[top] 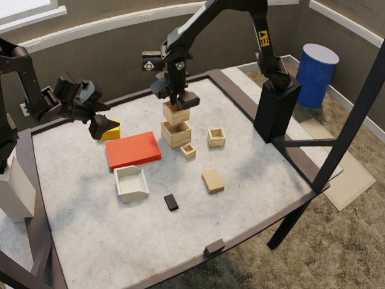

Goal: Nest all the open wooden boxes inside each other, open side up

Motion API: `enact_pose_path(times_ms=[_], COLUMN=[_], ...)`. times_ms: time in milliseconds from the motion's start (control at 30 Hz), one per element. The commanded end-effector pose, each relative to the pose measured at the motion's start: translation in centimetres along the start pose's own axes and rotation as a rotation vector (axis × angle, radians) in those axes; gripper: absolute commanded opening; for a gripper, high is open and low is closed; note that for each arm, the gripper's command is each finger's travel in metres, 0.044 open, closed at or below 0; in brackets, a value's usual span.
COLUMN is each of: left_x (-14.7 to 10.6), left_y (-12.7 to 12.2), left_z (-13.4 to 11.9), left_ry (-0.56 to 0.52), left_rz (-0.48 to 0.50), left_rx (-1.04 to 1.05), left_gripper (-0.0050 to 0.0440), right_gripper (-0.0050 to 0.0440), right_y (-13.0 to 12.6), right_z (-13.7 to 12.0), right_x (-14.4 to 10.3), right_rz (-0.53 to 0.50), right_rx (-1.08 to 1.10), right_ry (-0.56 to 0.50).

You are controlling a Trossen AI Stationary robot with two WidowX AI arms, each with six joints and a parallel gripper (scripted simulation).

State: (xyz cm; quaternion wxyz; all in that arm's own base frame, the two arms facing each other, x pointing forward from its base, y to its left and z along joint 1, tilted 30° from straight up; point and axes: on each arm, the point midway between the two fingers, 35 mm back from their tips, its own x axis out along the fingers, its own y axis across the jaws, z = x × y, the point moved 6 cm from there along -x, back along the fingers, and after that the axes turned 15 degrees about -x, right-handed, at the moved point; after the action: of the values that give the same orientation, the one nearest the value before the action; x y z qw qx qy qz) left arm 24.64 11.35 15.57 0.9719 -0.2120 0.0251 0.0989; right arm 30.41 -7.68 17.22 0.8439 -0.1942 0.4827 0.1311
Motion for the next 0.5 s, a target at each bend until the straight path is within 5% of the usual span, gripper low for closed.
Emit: enact_pose_path(times_ms=[0,467], left_x=[-0.7,-3.0], left_y=[0.1,-0.5], left_z=[0.4,1.7], left_ry=[-0.079,-0.254], left_rz=[-0.028,-0.102], left_rx=[-0.009,0.005], left_gripper=[0.04,0.04], right_gripper=[0.0283,0.0283], right_y=[-0.2,-0.2], right_z=[0.5,0.5], right_x=[-0.7,-0.7], right_rz=[-0.019,-0.019], right_rx=[-0.004,-0.004], right_ry=[-0.017,-0.017])
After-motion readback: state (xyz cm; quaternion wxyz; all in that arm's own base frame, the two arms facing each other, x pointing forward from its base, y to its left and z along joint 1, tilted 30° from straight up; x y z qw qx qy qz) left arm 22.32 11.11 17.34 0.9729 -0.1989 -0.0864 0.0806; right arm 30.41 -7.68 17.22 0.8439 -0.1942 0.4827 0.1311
